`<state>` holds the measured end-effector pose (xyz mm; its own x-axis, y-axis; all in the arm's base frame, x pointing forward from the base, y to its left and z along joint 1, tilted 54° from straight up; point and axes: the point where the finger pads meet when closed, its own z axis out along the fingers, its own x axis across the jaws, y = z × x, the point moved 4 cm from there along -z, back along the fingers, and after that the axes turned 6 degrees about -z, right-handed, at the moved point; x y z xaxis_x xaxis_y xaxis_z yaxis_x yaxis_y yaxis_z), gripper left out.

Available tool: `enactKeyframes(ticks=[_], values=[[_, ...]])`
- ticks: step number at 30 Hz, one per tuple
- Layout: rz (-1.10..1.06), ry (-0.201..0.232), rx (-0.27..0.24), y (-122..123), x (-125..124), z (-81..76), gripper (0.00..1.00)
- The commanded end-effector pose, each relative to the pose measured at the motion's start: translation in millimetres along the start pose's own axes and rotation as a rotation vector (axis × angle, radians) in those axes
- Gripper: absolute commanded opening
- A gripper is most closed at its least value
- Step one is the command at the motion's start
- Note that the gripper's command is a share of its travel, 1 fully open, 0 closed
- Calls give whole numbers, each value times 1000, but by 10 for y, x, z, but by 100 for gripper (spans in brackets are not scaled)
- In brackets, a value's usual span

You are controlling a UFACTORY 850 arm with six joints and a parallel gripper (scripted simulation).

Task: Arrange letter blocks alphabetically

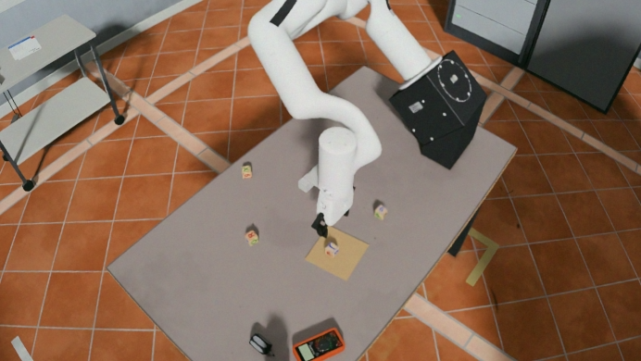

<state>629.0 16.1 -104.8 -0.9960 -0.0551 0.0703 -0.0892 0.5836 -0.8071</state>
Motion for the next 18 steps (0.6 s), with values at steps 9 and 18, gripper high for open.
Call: enactKeyframes(ticks=[9, 18], values=[[-1, 1, 1, 22, -12, -7, 100], [118, 1, 1, 22, -15, 29, 100]])
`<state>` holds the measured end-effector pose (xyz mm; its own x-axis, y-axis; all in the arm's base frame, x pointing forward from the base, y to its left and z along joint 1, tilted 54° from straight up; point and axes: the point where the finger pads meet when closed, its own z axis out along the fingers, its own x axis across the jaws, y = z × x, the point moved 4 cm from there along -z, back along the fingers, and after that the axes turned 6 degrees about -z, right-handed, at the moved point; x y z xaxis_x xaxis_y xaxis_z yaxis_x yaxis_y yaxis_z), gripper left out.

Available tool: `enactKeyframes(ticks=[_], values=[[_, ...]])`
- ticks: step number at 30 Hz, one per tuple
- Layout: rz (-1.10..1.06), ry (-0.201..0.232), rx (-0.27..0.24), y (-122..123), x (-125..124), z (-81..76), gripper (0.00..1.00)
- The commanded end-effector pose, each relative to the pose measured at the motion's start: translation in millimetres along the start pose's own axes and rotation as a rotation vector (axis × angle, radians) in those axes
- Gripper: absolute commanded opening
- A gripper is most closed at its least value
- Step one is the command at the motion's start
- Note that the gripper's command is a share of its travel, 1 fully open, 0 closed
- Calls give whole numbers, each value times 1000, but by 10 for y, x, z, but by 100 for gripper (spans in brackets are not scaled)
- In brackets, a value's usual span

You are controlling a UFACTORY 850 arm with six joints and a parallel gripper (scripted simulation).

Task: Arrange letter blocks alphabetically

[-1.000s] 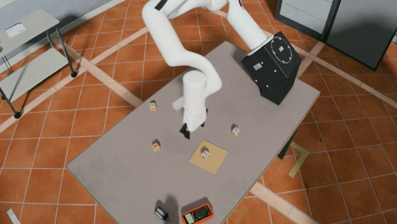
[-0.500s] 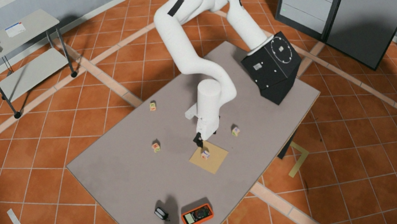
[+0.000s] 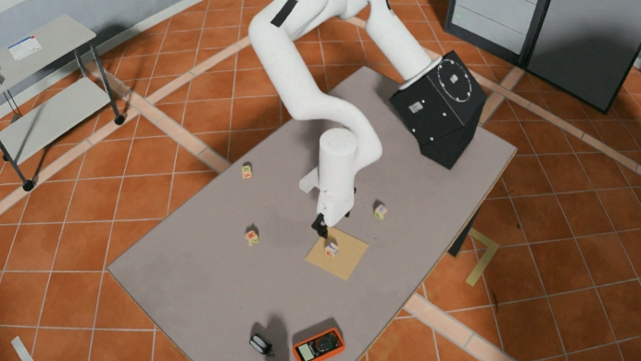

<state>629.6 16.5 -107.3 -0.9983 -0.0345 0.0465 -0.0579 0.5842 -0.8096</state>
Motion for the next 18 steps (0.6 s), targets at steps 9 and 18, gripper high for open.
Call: enactKeyframes(ticks=[9, 18], values=[[325, -2, 0, 1, -13, 88, 100], [526, -2, -1, 1, -17, 148, 100]])
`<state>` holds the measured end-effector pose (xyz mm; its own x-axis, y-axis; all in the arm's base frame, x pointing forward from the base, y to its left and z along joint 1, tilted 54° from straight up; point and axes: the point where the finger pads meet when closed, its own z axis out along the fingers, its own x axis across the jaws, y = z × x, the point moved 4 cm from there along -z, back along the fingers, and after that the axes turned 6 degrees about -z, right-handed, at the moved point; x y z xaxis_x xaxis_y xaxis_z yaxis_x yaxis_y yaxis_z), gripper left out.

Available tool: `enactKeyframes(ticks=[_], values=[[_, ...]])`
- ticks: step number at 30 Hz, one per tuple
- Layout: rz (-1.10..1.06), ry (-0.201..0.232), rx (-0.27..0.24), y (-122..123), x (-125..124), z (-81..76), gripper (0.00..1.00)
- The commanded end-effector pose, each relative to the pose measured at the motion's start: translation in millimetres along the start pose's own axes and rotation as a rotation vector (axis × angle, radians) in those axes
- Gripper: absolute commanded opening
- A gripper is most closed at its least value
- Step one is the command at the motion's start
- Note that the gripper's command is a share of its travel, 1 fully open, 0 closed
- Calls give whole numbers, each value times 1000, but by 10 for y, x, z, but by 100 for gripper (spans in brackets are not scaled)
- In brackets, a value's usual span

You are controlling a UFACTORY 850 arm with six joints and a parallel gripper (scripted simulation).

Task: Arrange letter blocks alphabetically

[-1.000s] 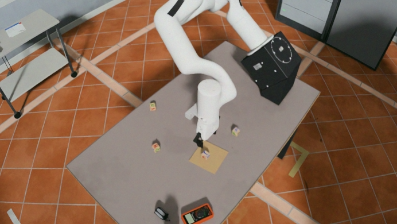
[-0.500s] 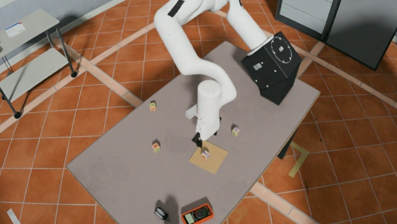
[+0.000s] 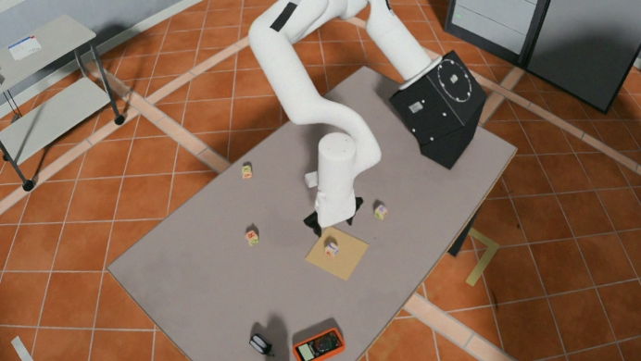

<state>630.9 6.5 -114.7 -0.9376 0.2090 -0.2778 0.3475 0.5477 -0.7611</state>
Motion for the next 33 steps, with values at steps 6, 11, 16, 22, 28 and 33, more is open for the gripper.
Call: enactKeyframes(ticks=[6, 11, 16, 22, 28, 33], values=[[264, -9, -3, 4, -6, 68, 100], [362, -9, -4, 5, -7, 98, 100], [490, -8, -4, 6, -9, 136, 100], [640, -8, -5, 7, -11, 181, 100], [764, -8, -5, 8, -12, 217, 100], [891, -7, -6, 9, -13, 255, 100]])
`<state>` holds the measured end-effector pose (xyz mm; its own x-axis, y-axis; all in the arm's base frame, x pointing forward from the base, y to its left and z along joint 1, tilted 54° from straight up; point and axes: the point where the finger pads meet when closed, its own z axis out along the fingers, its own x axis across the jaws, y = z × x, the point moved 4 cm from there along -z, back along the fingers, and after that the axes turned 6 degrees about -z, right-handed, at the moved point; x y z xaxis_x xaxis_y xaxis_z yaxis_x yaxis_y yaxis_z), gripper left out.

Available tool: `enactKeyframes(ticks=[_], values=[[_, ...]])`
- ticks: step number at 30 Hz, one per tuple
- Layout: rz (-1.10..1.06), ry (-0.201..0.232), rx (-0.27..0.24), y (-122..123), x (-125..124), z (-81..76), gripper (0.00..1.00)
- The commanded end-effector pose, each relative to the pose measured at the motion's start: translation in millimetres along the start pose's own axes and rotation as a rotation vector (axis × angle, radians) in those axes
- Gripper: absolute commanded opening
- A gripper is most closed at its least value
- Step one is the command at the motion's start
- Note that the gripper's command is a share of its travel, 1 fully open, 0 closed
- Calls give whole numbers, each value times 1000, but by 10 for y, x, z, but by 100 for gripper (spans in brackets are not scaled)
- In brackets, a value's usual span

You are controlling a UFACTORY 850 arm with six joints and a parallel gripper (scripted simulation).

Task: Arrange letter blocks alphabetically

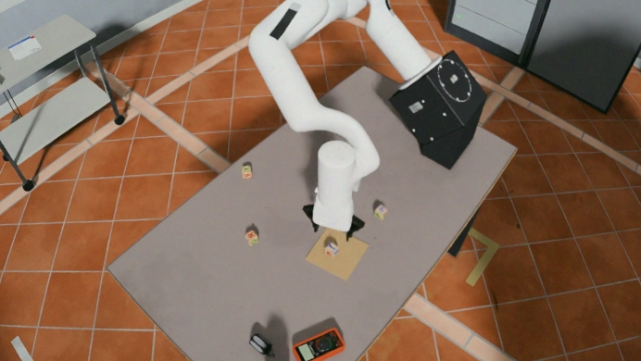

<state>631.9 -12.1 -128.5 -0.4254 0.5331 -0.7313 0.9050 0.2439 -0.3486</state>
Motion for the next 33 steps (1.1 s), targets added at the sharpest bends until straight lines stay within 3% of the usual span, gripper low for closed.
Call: enactKeyframes(ticks=[1, 9, 16, 17, 33], values=[[140, -4, -8, 4, 0, 32, 100], [327, -3, -9, 5, 0, 88, 100], [348, -3, -9, 5, 0, 94, 100], [348, -3, -9, 5, 0, 94, 69], [348, -3, -9, 5, 0, 94, 69]])
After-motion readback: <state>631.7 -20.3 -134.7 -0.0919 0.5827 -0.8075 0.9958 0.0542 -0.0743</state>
